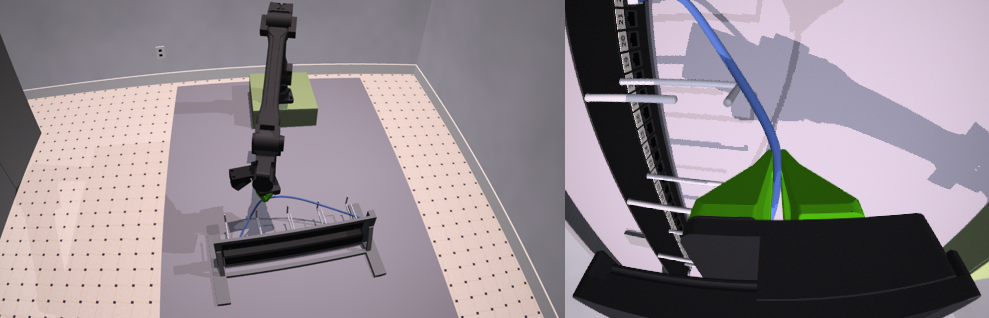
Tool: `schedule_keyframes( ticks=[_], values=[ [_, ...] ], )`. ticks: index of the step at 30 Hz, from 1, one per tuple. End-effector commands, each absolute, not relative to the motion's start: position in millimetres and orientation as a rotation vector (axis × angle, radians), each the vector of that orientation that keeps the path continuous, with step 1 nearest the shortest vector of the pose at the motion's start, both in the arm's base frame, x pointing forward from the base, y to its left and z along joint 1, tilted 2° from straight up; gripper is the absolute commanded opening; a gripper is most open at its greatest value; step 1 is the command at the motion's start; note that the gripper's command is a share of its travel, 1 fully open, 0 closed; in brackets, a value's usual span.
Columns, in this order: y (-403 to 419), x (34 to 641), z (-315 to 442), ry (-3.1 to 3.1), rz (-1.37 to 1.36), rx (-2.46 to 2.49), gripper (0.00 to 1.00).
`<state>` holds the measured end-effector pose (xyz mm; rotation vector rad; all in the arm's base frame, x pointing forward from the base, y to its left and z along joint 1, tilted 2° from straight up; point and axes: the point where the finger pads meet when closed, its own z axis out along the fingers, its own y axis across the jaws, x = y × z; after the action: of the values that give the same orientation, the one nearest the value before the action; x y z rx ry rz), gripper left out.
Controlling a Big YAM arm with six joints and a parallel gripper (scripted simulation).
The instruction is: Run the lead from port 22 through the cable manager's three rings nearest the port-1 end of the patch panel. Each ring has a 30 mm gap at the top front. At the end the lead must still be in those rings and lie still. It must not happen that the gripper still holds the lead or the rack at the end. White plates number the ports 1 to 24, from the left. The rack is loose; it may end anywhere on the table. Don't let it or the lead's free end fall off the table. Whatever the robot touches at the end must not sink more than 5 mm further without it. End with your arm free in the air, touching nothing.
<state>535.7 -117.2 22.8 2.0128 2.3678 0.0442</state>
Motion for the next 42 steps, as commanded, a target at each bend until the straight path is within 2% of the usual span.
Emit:
schedule_keyframes(
  ticks=[1, 7, 9, 13, 16, 18, 42],
  values=[
    [-110, 546, 78, 2.355, 0.096, 1.965, 0.00],
    [-109, 555, 83, 2.327, 0.106, 1.983, 0.00],
    [-104, 571, 60, 2.323, 0.076, 2.049, 0.00],
    [-95, 604, 61, 2.259, 0.079, 2.121, 0.00],
    [-95, 605, 61, 2.257, 0.077, 2.122, 0.00],
    [-96, 607, 89, 2.228, 0.116, 2.094, 0.00],
    [-95, 608, 89, 2.229, 0.119, 2.095, 0.00]
  ],
)
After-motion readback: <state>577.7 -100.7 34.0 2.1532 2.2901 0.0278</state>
